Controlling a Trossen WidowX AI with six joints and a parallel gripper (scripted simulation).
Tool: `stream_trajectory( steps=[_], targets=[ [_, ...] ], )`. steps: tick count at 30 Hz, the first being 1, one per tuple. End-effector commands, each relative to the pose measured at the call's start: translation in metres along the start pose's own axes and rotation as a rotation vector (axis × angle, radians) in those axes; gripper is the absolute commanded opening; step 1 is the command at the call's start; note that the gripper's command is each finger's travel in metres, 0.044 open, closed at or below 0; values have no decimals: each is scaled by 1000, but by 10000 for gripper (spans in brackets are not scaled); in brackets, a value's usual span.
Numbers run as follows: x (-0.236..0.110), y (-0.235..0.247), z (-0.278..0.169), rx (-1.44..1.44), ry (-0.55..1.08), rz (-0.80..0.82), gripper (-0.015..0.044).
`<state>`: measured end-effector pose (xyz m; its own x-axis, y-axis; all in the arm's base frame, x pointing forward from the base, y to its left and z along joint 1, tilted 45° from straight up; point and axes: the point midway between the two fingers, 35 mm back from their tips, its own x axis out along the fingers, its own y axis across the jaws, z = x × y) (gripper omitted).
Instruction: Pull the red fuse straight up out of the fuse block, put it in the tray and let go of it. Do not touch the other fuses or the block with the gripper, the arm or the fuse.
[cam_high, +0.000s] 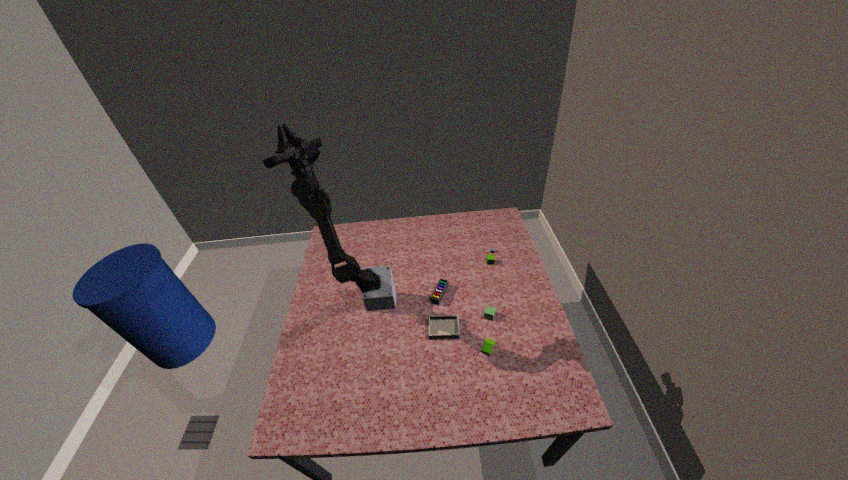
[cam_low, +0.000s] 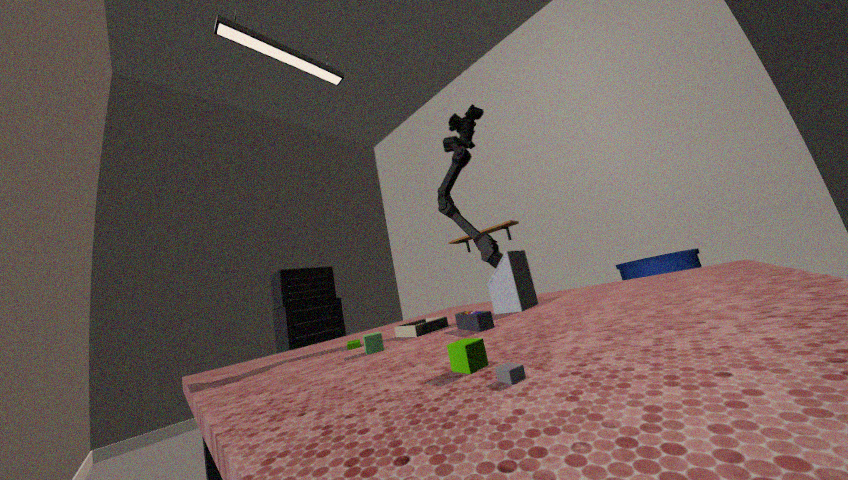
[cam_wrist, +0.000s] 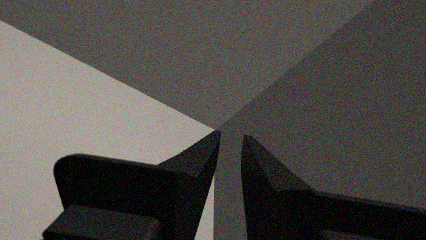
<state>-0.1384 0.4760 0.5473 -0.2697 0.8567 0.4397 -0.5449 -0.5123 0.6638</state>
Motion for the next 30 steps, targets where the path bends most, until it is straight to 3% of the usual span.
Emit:
stream_trajectory(
  steps=[1, 7, 14, 19, 25, 30],
  targets=[
    [-4, -76, 7, -39, -7, -196, 67],
    [-29, -175, 27, -79, -28, -463, 67],
    [-86, -282, 56, -112, -60, -782, 67],
    [-122, -325, 72, -83, -87, -917, 67],
    [-185, -383, 92, -63, -125, -1136, 67],
    [-259, -430, 108, -60, -151, -1370, 67]
  ],
)
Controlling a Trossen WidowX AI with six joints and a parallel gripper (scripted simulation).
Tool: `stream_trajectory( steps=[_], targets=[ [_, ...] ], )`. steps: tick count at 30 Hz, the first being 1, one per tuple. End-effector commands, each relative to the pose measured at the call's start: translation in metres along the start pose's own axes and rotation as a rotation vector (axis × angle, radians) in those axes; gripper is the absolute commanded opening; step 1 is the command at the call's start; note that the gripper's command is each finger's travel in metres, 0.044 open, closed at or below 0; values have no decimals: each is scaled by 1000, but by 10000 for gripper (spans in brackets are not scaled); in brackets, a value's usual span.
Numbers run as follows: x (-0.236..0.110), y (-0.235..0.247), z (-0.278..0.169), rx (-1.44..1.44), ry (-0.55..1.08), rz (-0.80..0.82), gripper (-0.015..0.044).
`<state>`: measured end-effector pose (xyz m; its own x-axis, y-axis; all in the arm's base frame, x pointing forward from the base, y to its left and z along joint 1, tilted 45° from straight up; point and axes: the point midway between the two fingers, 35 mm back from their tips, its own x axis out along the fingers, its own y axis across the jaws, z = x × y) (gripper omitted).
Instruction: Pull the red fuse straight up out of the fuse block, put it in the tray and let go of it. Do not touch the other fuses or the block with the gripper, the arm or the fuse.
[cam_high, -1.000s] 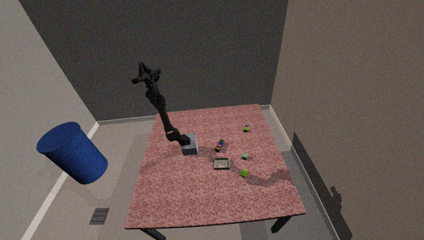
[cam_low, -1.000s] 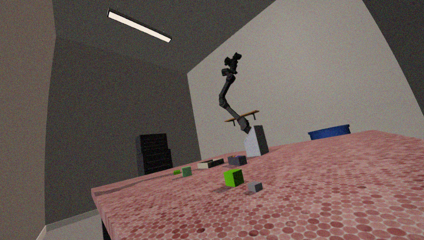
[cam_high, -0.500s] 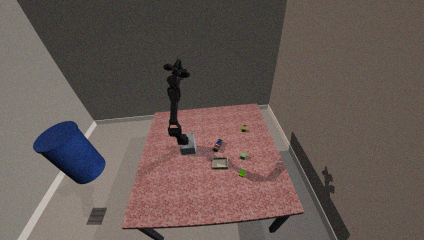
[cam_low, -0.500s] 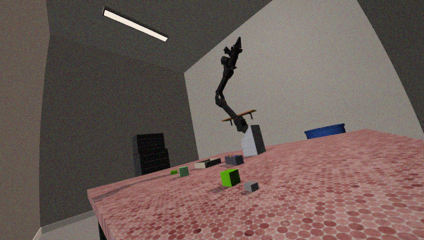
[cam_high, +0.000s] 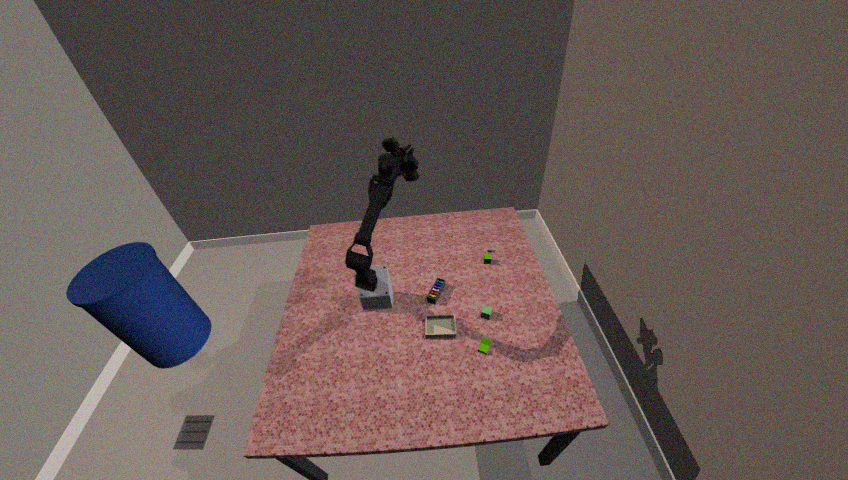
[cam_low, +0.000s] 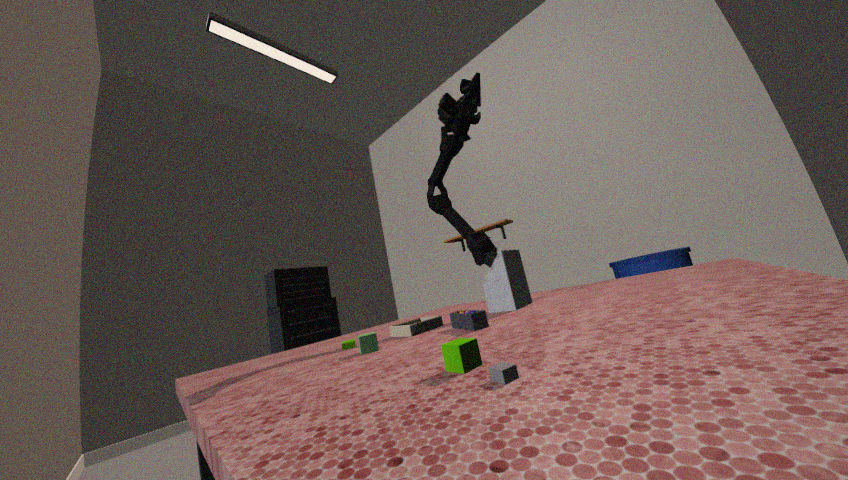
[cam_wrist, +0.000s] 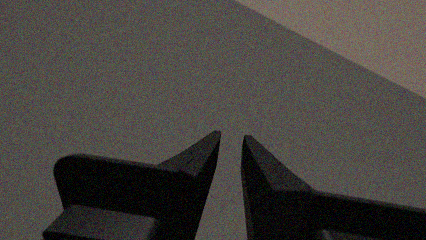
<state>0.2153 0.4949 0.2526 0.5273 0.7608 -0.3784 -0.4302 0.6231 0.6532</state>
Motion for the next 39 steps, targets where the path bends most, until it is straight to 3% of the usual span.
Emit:
stream_trajectory(
  steps=[1, 7, 13, 25, 34, 39],
  targets=[
    [16, -75, 8, 7, -6, -203, 67],
    [15, -179, 21, 14, -8, -486, 67],
    [-8, -279, 26, 29, 11, -769, 67],
    [-119, -452, 9, 87, 150, -1349, 67],
    [-238, -528, -30, 156, 380, -1748, 67],
    [-250, -531, -31, 161, 402, -1774, 67]
  ],
)
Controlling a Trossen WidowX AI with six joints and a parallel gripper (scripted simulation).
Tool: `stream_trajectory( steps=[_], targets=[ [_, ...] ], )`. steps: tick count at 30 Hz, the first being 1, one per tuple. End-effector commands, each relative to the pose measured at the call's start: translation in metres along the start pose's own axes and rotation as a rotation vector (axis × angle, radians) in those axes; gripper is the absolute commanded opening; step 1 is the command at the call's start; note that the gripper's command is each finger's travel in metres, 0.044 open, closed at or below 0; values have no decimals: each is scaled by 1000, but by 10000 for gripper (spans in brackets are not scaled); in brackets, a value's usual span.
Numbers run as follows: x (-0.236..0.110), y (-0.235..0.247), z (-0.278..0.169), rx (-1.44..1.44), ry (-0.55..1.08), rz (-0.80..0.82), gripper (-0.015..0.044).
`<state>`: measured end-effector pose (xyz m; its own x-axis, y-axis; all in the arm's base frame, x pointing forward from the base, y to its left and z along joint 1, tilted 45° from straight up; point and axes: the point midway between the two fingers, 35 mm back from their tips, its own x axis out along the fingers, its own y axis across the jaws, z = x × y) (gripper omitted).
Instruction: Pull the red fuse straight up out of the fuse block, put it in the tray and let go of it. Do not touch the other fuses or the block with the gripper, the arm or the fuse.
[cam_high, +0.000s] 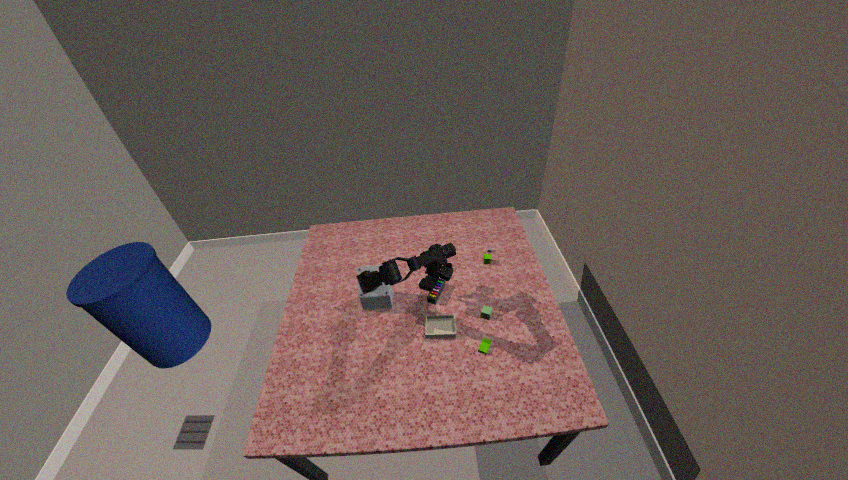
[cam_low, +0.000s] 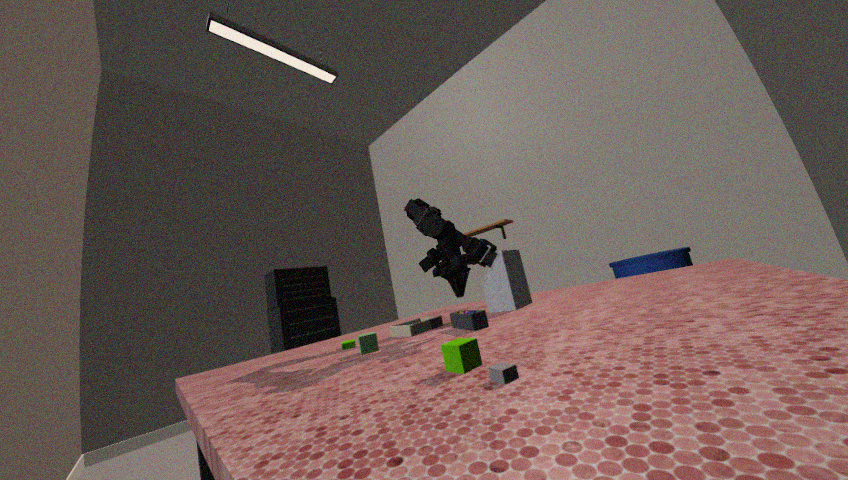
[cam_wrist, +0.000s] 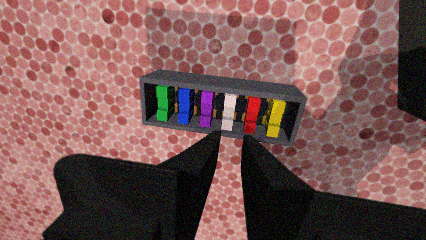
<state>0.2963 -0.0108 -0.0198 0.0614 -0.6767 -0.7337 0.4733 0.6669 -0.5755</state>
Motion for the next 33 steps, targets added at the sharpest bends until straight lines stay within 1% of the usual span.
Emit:
stream_trajectory(
  steps=[1, 9, 33],
  targets=[
    [6, -10, -3, -20, 14, -38, 67],
    [9, -10, -3, -20, 14, -38, 67],
    [32, -13, -1, -20, 14, -39, 67]
  ],
)
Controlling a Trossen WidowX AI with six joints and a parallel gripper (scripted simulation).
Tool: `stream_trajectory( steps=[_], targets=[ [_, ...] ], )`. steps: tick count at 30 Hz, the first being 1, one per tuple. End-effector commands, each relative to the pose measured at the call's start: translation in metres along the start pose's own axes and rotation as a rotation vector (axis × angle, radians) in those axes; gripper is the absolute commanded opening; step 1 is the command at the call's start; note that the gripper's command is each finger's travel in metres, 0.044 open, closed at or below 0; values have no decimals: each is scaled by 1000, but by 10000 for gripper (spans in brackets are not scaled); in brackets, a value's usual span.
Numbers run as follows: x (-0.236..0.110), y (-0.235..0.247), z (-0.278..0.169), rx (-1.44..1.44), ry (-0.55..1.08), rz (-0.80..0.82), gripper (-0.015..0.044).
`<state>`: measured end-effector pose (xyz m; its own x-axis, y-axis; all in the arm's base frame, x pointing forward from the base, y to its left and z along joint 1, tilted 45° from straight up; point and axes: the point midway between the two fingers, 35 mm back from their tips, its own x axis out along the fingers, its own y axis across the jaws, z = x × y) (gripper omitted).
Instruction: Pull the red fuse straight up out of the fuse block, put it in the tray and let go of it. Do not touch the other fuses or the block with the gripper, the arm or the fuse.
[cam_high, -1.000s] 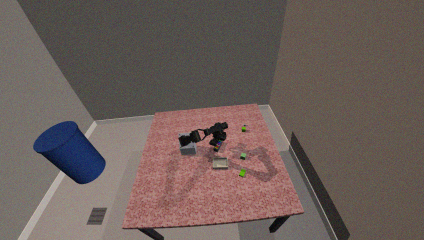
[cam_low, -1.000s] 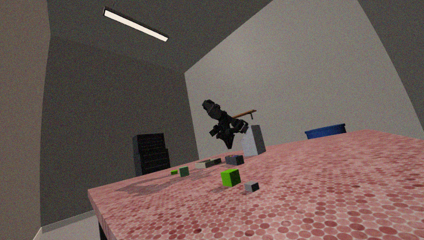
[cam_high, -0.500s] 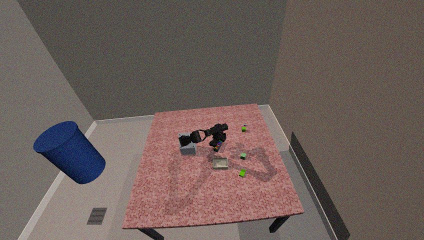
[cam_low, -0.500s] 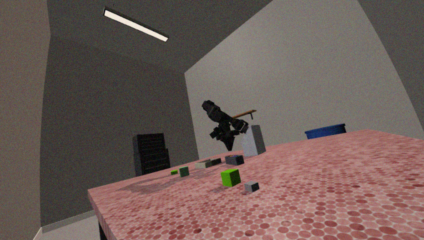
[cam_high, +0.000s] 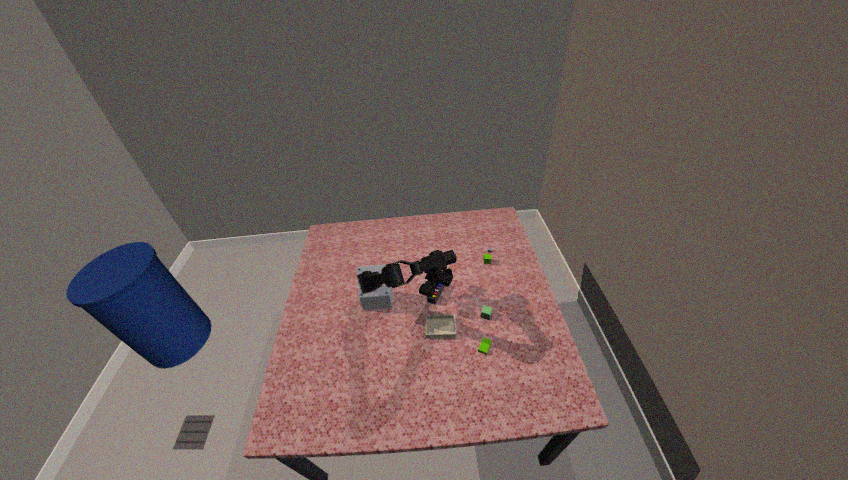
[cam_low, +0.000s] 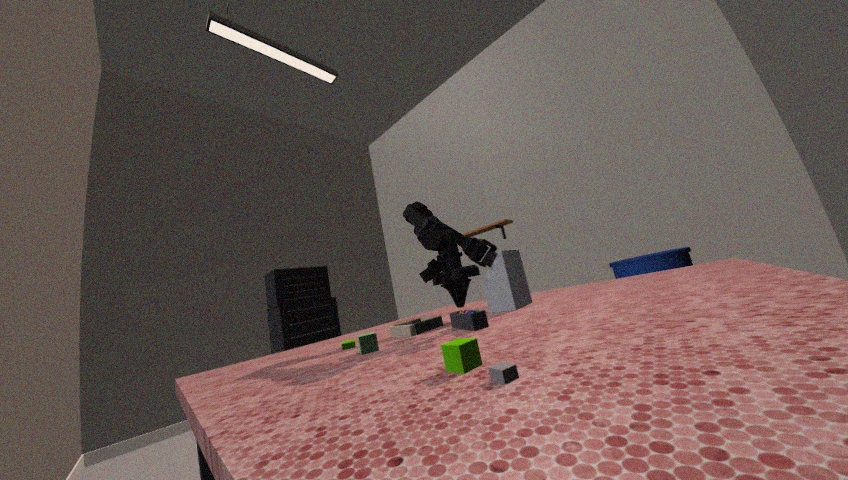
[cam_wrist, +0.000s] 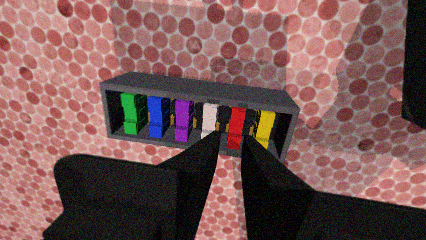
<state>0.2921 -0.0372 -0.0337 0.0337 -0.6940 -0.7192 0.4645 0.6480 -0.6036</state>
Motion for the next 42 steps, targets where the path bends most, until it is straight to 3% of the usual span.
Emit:
stream_trajectory(
  steps=[1, 35, 42],
  targets=[
    [5, -1, -1, -8, 0, -6, 67],
    [20, -2, 0, -8, -1, -7, 67],
    [18, -2, -1, -2, 2, -4, 20]
  ],
)
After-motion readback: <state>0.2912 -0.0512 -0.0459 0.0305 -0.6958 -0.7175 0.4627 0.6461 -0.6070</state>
